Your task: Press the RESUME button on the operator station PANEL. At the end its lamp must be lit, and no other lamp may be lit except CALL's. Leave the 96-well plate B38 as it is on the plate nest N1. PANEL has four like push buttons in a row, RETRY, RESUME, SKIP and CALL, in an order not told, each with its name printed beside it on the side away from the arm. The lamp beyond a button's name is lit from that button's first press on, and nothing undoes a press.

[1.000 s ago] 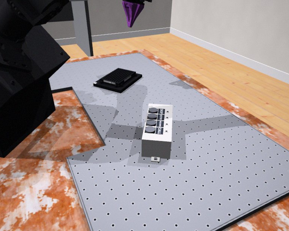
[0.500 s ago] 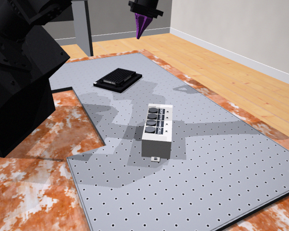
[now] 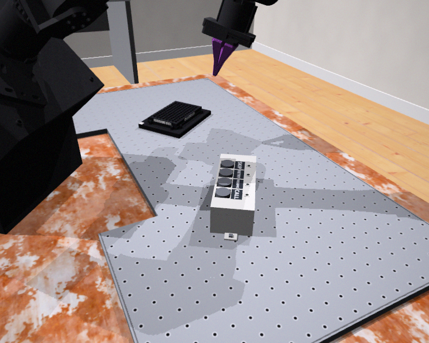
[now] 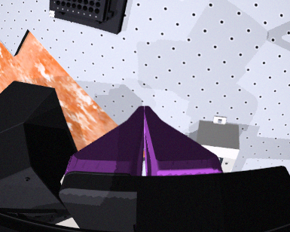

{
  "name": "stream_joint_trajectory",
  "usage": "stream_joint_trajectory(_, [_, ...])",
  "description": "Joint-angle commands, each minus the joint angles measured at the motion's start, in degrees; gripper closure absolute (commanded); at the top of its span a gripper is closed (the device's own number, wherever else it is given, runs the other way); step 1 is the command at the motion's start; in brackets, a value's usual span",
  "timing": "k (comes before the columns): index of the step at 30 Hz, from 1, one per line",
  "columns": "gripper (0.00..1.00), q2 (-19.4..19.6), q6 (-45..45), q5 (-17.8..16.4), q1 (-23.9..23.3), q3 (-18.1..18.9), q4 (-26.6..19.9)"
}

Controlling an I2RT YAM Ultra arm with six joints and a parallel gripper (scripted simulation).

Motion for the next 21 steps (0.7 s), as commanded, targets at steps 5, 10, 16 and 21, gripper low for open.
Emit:
stream_joint_trajectory(5, [1.0, -6.77, 4.08, -3.51, -5.86, -5.09, 5.66])
stream_joint_trajectory(10, [1.0, -10.12, 6.34, -4.94, -9.52, -7.97, 8.05])
stream_joint_trajectory(16, [1.0, -14.66, 10.1, -6.76, -14.17, -11.99, 11.42])
stream_joint_trajectory(21, [1.0, -18.86, 12.05, -8.59, -18.98, -15.5, 14.31])
